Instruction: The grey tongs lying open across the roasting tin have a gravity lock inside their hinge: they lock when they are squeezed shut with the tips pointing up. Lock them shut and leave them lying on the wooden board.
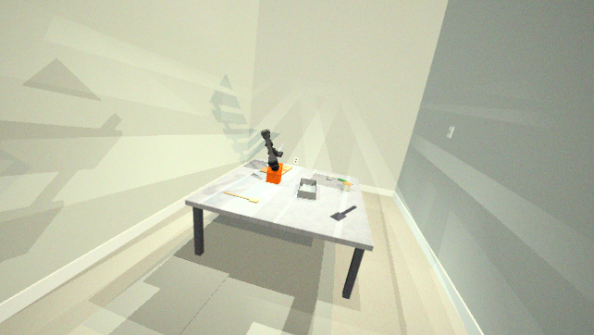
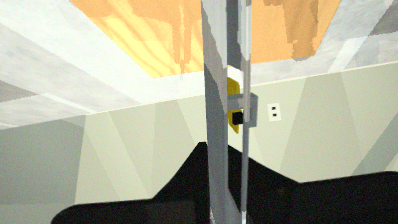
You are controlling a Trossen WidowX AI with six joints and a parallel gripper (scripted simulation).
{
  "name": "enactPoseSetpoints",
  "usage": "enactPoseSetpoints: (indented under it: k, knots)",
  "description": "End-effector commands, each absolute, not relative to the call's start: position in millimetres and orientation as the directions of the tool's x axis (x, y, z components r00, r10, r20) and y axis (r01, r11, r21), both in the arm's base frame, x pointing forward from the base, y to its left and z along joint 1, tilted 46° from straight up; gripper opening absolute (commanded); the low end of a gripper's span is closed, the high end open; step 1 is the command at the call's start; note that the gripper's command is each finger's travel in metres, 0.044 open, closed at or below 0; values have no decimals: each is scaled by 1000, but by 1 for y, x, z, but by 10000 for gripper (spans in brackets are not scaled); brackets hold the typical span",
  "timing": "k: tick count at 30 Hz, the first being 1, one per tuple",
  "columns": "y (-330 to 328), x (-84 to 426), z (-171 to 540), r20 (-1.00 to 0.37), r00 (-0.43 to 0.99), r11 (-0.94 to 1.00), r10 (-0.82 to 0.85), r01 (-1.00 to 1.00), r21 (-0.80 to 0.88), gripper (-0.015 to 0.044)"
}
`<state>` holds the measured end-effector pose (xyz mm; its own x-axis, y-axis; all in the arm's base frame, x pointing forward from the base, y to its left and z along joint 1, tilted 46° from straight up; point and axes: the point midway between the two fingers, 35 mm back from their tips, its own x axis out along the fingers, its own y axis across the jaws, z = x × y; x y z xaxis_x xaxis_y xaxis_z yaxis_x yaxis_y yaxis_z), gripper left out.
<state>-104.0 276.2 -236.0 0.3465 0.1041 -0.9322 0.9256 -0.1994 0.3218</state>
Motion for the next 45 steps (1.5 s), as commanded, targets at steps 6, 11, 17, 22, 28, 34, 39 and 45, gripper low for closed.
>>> enactPoseSetpoints:
  k: [6,11,17,22,28,34,39,45]
  knots:
    - [284,-103,-246,-943,328,-185,-45,925,331,-150]
    - [286,-102,-249,-941,314,-177,-130,926,333,-150]
    - [288,-100,-251,-929,289,-175,-230,927,331,-150]
    - [289,-98,-250,-913,263,-175,-311,929,327,-150]
    - [290,-97,-247,-886,225,-179,-405,931,318,-150]
    - [291,-95,-242,-851,180,-187,-494,934,306,-150]
    - [292,-94,-237,-815,137,-199,-563,935,294,-150]
    - [294,-92,-228,-766,80,-219,-638,935,279,-150]
